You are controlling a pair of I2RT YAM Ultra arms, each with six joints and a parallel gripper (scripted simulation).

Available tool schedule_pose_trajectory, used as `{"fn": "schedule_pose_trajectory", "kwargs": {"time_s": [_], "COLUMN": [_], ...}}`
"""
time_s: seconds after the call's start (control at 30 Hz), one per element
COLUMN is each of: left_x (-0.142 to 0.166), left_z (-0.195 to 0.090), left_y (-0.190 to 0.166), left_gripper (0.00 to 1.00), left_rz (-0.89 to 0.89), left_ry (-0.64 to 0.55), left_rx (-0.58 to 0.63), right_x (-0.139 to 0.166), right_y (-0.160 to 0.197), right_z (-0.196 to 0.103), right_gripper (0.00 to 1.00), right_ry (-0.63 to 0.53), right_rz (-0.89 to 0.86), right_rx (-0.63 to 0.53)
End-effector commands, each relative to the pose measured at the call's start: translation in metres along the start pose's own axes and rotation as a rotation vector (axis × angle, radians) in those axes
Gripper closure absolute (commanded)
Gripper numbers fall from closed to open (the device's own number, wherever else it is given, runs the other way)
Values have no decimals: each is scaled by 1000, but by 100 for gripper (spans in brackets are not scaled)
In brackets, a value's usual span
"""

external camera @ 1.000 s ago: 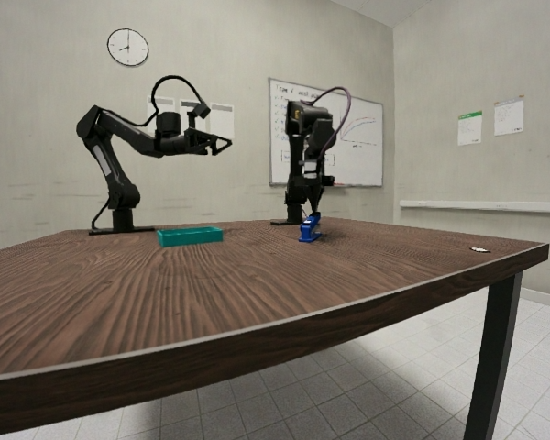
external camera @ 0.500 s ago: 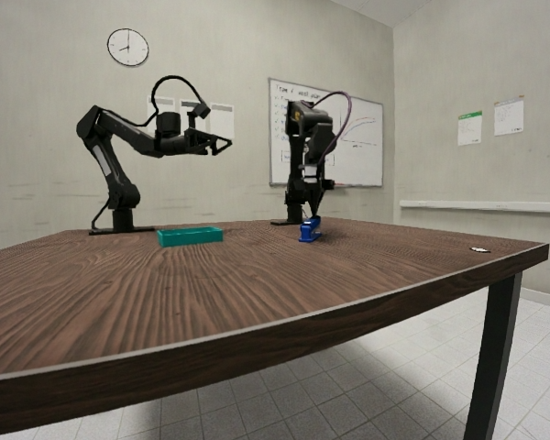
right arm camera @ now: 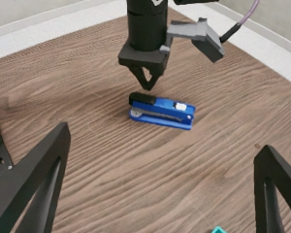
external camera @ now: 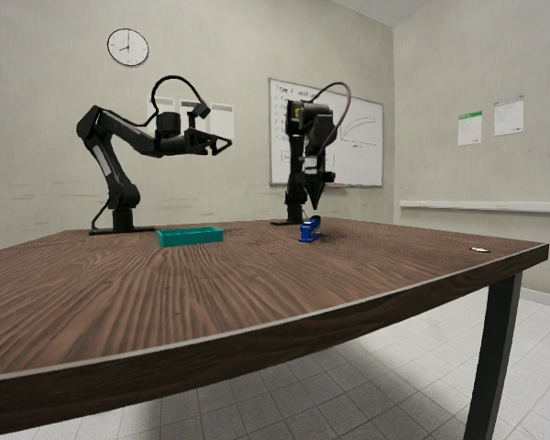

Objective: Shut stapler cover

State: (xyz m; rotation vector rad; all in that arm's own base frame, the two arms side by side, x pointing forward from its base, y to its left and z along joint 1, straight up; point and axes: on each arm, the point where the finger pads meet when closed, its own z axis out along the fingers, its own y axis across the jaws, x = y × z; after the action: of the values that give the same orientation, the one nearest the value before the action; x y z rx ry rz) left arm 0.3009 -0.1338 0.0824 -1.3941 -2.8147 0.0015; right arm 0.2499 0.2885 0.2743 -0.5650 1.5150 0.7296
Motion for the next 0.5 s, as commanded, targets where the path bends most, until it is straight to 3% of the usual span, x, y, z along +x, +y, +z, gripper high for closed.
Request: {"fn": "schedule_pose_trajectory", "kwargs": {"time_s": [0.0, 0.43, 0.47], "left_x": [0, -2, -8], "left_z": [-17, -17, -17], "left_y": [-3, -2, 0], "left_gripper": [100, 100, 89], "left_rz": [19, 18, 10], "left_ry": [-10, -18, -42], "left_rx": [-8, -12, -18], "right_x": [-3, -3, 1], "right_y": [1, 1, 2], "right_z": [-3, -3, -3], "right_gripper": [0, 0, 0], "right_ry": [-6, -6, 11], "right_rz": [-2, -2, -10], "right_rx": [-10, -10, -17]}}
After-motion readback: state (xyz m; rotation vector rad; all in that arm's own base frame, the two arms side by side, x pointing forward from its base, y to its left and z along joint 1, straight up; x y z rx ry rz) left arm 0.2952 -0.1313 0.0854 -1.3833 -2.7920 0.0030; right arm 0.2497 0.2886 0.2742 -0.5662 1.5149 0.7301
